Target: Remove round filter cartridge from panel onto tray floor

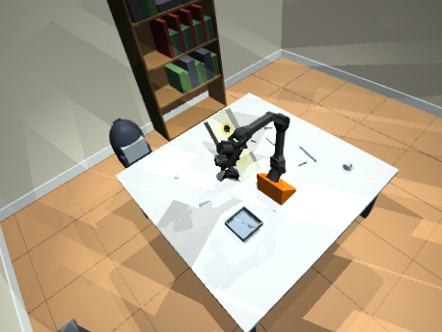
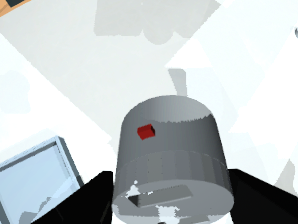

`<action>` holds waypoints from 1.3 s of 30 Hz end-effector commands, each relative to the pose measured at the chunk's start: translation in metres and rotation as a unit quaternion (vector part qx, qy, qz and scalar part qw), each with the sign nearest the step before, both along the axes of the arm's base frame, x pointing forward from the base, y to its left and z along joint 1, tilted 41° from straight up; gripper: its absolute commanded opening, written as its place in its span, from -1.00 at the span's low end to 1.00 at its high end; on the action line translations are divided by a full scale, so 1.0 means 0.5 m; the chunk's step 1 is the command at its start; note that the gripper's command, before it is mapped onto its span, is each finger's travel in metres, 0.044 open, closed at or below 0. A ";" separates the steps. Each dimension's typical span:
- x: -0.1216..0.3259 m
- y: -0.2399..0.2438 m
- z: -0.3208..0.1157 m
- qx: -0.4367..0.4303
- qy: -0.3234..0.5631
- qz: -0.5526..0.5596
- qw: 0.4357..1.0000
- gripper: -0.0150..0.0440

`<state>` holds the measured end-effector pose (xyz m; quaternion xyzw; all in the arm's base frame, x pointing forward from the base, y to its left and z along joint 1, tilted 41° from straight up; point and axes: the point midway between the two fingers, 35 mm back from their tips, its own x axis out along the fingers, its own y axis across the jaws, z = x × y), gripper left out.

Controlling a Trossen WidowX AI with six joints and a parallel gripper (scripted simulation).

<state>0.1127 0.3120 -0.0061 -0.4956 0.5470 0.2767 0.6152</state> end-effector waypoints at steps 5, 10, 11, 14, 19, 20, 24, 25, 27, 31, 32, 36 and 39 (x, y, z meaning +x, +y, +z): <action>-0.091 -0.010 -0.078 0.001 0.052 0.063 0.997 -0.49; -0.151 -0.030 -0.129 0.001 0.088 0.106 0.991 -0.49; -0.163 -0.035 -0.138 0.001 0.095 0.114 0.989 -0.49; -0.198 -0.052 -0.165 0.000 0.116 0.139 0.983 -0.49; -0.252 -0.088 -0.205 -0.002 0.151 0.181 0.972 -0.49; -0.262 -0.096 -0.213 -0.002 0.158 0.189 0.969 -0.49; -0.301 -0.132 -0.239 -0.005 0.186 0.222 0.957 -0.49; -0.309 -0.139 -0.244 -0.006 0.191 0.228 0.955 -0.49; -0.315 -0.146 -0.248 -0.006 0.196 0.234 0.952 -0.49; -0.315 -0.150 -0.255 -0.006 0.196 0.234 0.952 -0.49; -0.315 -0.154 -0.263 -0.006 0.196 0.234 0.952 -0.49; -0.315 -0.178 -0.296 -0.006 0.196 0.234 0.952 -0.49; -0.315 -0.197 -0.320 -0.006 0.196 0.234 0.952 -0.49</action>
